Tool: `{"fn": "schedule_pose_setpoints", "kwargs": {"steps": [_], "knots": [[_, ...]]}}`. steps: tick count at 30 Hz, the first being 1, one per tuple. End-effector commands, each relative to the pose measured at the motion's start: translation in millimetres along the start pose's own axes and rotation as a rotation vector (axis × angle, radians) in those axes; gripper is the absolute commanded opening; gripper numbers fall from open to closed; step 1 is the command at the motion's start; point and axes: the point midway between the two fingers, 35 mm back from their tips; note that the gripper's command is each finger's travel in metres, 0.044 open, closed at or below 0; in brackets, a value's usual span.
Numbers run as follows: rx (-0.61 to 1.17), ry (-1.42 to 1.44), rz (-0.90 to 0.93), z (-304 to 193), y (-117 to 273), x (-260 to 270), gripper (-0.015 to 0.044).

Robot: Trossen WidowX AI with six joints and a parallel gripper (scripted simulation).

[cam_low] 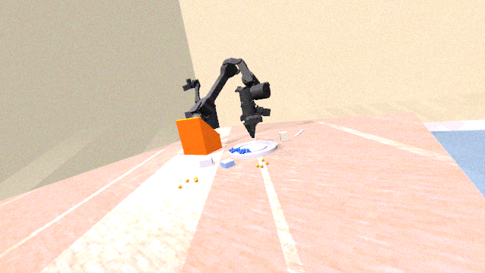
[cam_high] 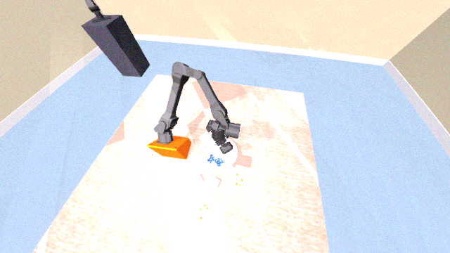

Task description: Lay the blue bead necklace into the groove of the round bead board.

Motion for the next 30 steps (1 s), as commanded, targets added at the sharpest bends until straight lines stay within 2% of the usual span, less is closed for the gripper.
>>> {"fn": "schedule_pose_setpoints", "kwargs": {"steps": [1, 11, 30], "knots": [[-0.010, 0.002, 0.003, 12, 2, 12, 0.0000], [-0.014, 0.003, 0.015, 27, 2, 37, 0.0000], [-0.014, 0.003, 0.016, 27, -20, 37, 0.0000]]}}
Point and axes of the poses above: the point midway between the two fingers, 35 mm back from their tips, its own y axis back along the fingers, its own x axis across the jaws, z = x × y, and after that the axes turned 13 degrees about -y, right-handed
